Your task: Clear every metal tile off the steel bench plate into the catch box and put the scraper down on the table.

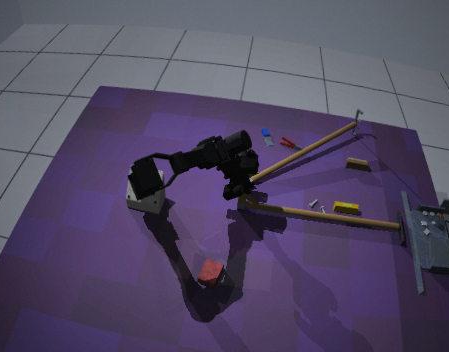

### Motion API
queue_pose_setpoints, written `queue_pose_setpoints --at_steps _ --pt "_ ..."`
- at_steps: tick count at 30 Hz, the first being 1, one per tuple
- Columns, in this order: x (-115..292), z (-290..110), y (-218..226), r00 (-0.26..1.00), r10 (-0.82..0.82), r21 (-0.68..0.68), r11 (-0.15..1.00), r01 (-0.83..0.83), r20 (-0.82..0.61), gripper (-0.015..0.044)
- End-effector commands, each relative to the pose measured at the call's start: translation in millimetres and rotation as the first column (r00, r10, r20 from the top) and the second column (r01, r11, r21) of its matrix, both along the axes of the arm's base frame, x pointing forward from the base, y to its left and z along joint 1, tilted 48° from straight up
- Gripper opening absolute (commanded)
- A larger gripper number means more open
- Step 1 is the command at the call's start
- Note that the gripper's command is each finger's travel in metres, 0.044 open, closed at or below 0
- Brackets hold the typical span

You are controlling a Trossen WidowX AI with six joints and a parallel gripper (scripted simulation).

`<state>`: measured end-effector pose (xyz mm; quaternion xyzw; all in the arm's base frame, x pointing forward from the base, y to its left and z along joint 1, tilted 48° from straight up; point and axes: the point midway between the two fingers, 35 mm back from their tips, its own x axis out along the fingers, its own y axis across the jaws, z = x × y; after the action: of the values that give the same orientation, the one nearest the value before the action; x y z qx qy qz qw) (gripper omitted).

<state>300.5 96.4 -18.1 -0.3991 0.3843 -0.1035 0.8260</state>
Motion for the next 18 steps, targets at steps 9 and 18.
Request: queue_pose_setpoints --at_steps 9,18 --pt "13 -2 9 1.000 0.007 0.003 1.000 -0.007 0.002 0.0000" --pt "27 -4 13 1.000 0.009 0.003 1.000 -0.009 0.000 0.0000"
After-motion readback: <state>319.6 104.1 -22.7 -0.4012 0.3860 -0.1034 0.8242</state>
